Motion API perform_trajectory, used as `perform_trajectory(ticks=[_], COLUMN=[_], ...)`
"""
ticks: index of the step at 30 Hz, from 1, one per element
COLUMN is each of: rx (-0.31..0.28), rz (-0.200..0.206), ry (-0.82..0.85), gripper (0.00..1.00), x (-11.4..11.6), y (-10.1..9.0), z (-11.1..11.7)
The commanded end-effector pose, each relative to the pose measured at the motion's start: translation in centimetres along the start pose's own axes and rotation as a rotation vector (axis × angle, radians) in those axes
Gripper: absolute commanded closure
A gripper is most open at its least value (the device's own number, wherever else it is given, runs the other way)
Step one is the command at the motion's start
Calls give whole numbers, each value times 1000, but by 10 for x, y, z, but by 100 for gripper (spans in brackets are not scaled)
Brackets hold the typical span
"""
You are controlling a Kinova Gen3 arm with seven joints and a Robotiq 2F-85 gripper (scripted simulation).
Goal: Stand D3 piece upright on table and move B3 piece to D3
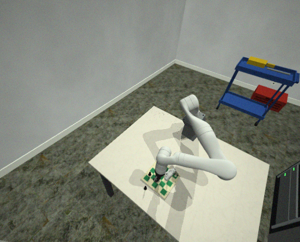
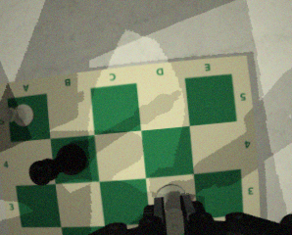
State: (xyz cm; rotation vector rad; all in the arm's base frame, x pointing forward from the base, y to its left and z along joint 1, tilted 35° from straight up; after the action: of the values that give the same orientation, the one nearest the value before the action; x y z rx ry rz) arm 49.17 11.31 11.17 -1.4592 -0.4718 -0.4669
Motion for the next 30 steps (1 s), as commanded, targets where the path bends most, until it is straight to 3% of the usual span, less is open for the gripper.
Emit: perform_trajectory(ticks=[1, 15, 16, 18, 19, 21, 22, 26, 27, 29, 30], rx=[1, 1, 1, 1, 1, 1, 1, 1, 1, 1, 1], rz=[-1, -1, -1, -1, -1, -1, -1, -1, -1, -1, -1], ry=[0, 0, 0, 0, 0, 0, 0, 0, 0, 0, 0], gripper=[100, 100, 92, 92, 84, 84, 75, 75, 67, 67, 59], x=[0, 0, 0, 0, 0, 0, 0, 0, 0, 0, 0], y=[0, 0, 0, 0, 0, 0, 0, 0, 0, 0, 0], z=[0, 0, 0, 0, 0, 0, 0, 0, 0, 0, 0])
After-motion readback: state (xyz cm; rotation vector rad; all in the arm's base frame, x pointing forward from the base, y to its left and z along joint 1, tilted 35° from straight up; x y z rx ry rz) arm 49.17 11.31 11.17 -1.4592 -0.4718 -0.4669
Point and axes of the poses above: the point where the finger pads meet when closed, its own y axis out along the fingers, its own x axis across the jaws, z = x × y, the point moved 5 cm from there along -y, back along the fingers, and after that the axes turned 9 degrees about y, right-handed, at the moved point
